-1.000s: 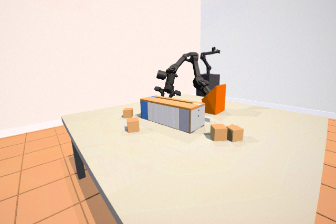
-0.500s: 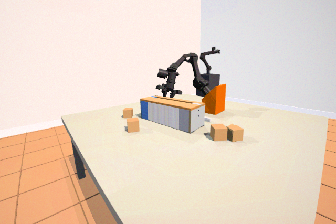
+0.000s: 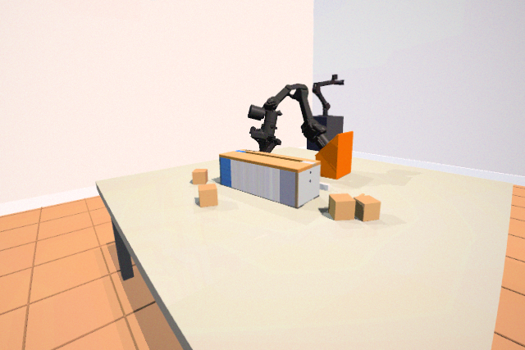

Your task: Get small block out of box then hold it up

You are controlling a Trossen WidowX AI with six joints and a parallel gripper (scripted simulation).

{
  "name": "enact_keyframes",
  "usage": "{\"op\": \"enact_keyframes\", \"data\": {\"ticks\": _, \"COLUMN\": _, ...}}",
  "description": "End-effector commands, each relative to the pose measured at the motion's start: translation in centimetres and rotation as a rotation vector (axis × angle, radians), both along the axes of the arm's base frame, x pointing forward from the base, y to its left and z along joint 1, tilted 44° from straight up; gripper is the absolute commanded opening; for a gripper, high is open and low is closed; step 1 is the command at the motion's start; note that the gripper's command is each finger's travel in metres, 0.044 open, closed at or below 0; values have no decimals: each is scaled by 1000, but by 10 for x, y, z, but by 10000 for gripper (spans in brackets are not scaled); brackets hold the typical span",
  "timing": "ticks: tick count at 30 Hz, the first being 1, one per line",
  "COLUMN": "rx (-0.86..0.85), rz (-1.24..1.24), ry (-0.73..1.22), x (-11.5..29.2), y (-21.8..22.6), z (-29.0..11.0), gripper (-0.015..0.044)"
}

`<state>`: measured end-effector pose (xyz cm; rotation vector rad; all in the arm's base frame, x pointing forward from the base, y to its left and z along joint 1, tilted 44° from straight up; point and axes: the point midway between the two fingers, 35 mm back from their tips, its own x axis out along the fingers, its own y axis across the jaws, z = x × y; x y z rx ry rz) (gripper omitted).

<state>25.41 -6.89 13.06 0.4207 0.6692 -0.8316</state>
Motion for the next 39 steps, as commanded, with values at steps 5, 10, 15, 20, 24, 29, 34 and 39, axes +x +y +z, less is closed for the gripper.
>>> {"op": "enact_keyframes", "data": {"ticks": 5, "rx": -168, "rz": 206, "ry": 177, "x": -3, "y": 7, "z": 0, "gripper": 0}}
{"op": "enact_keyframes", "data": {"ticks": 10, "rx": -279, "rz": 344, "ry": 296, "x": -6, "y": 11, "z": 0, "gripper": 0}}
{"op": "enact_keyframes", "data": {"ticks": 15, "rx": -390, "rz": 482, "ry": 416, "x": -8, "y": 16, "z": 0, "gripper": 0}}
{"op": "enact_keyframes", "data": {"ticks": 20, "rx": -502, "rz": 619, "ry": 537, "x": -11, "y": 20, "z": 0, "gripper": 0}}
{"op": "enact_keyframes", "data": {"ticks": 24, "rx": -592, "rz": 729, "ry": 635, "x": -13, "y": 23, "z": 0, "gripper": 0}}
{"op": "enact_keyframes", "data": {"ticks": 29, "rx": -704, "rz": 865, "ry": 759, "x": -15, "y": 27, "z": 1, "gripper": 0}}
{"op": "enact_keyframes", "data": {"ticks": 34, "rx": -817, "rz": 999, "ry": 884, "x": -18, "y": 31, "z": 2, "gripper": 0}}
{"op": "enact_keyframes", "data": {"ticks": 39, "rx": -930, "rz": 1132, "ry": 1011, "x": -20, "y": 34, "z": 4, "gripper": 0}}
